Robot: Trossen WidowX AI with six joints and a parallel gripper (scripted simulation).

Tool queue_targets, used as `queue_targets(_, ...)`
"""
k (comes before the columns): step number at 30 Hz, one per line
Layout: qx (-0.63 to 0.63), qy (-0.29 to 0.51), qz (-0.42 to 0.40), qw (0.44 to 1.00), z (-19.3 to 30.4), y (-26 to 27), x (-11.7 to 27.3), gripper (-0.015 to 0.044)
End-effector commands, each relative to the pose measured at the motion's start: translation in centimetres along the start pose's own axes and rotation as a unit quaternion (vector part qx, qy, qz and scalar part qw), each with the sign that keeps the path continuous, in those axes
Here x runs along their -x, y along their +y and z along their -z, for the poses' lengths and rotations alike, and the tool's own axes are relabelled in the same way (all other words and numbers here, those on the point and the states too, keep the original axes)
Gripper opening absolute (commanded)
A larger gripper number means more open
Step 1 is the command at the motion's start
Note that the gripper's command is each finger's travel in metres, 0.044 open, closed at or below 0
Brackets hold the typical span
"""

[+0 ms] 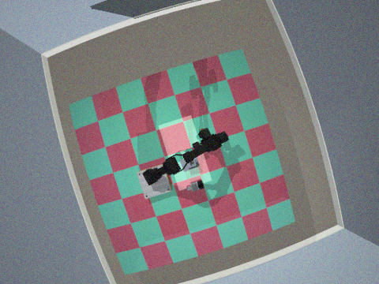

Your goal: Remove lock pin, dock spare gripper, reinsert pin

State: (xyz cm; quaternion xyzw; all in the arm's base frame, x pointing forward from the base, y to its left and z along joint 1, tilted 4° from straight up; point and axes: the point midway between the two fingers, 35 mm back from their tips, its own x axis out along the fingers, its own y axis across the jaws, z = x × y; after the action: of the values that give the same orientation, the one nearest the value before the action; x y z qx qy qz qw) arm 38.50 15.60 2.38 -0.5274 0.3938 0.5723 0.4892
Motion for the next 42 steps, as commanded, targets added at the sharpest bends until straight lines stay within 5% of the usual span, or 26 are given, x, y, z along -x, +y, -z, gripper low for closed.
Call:
queue_targets(1, 0.0, 0.0, 0.0, 1.0, 0.0, 0.0, 0.0, 0.0079)
queue_targets(15, -0.001, 0.0, -0.004, 1.0, -0.1, 0.2, 1.4, 0.044)
queue_targets(42, -0.005, 0.004, -0.027, 1.0, -0.6, 1.6, 7.7, 0.044)
